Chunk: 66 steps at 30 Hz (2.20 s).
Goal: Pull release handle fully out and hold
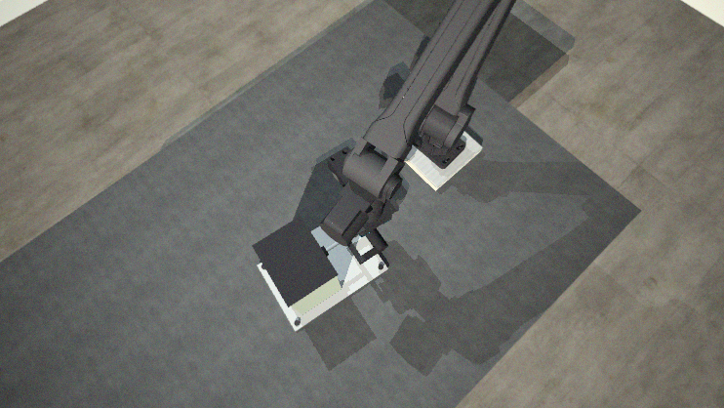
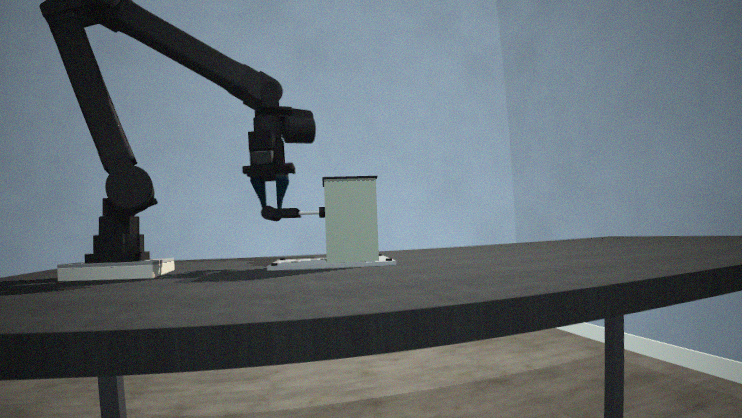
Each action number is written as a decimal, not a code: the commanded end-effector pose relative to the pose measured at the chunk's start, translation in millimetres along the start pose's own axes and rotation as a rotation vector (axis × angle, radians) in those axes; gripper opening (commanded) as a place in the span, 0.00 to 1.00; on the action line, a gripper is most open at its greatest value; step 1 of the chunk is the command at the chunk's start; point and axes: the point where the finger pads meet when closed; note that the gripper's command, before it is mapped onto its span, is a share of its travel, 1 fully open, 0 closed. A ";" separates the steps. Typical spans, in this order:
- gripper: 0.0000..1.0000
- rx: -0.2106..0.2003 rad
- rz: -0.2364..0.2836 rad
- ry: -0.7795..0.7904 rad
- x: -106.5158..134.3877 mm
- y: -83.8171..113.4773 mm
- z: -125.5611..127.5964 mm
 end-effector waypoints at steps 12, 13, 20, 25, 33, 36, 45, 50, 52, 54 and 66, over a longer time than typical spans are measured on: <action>0.00 0.077 0.006 0.013 8.2 1.1 -41.0; 0.00 0.081 0.006 0.013 8.2 1.2 -43.1; 0.00 0.101 0.006 0.015 8.3 1.9 -51.9; 0.00 0.113 0.007 0.016 8.4 2.4 -57.1; 0.00 0.128 0.008 0.017 8.4 3.0 -62.4; 0.00 0.134 0.009 0.018 8.4 3.2 -64.4; 0.00 0.144 0.009 0.020 8.4 3.6 -67.8; 0.00 0.149 0.010 0.021 8.4 3.8 -69.4; 0.00 0.151 0.010 0.021 8.4 3.8 -69.9; 0.00 0.152 0.010 0.022 8.4 3.9 -70.4; 0.00 0.153 0.010 0.023 8.4 3.9 -71.1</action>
Point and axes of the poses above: the point where the finger pads meet when closed, its own y axis back along the fingers, its own z axis across the jaws, x = y × z, and after that the axes turned 5 degrees about y, right-handed
